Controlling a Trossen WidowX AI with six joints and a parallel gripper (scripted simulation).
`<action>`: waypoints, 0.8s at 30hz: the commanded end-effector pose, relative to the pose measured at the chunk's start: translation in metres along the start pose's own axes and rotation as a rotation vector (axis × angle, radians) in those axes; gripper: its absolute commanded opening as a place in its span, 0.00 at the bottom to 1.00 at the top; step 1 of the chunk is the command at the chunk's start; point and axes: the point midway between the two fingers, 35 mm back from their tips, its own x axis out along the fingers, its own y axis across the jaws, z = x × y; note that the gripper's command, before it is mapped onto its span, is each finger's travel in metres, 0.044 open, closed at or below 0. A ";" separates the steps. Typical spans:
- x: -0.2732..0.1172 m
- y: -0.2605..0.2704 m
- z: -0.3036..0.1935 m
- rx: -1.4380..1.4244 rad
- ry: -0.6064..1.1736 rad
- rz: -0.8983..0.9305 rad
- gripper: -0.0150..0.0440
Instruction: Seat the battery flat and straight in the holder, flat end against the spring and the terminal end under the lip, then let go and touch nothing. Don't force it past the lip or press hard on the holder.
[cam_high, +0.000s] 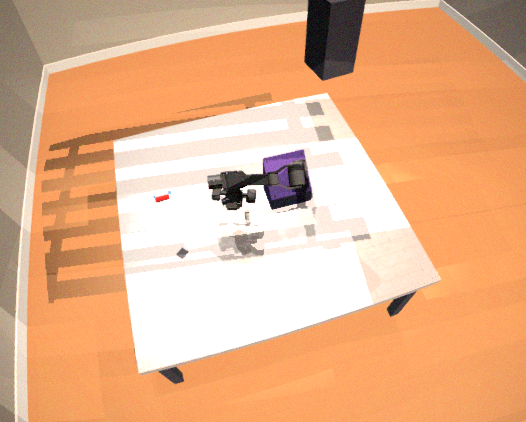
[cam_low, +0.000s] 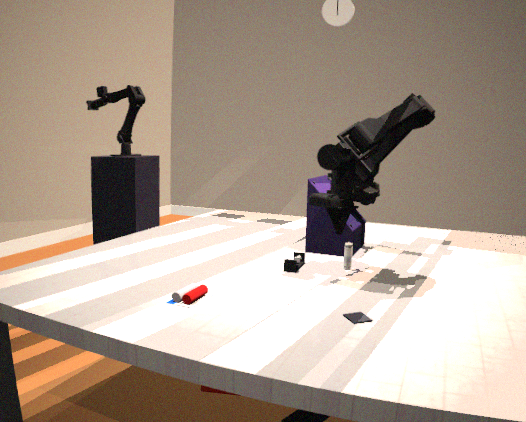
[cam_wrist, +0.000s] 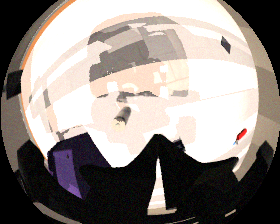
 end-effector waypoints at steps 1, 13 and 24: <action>0.034 0.007 -0.003 0.017 0.001 0.027 0.25; 0.055 0.017 -0.001 0.018 -0.003 0.030 0.25; 0.054 0.036 0.000 0.018 -0.003 0.030 0.25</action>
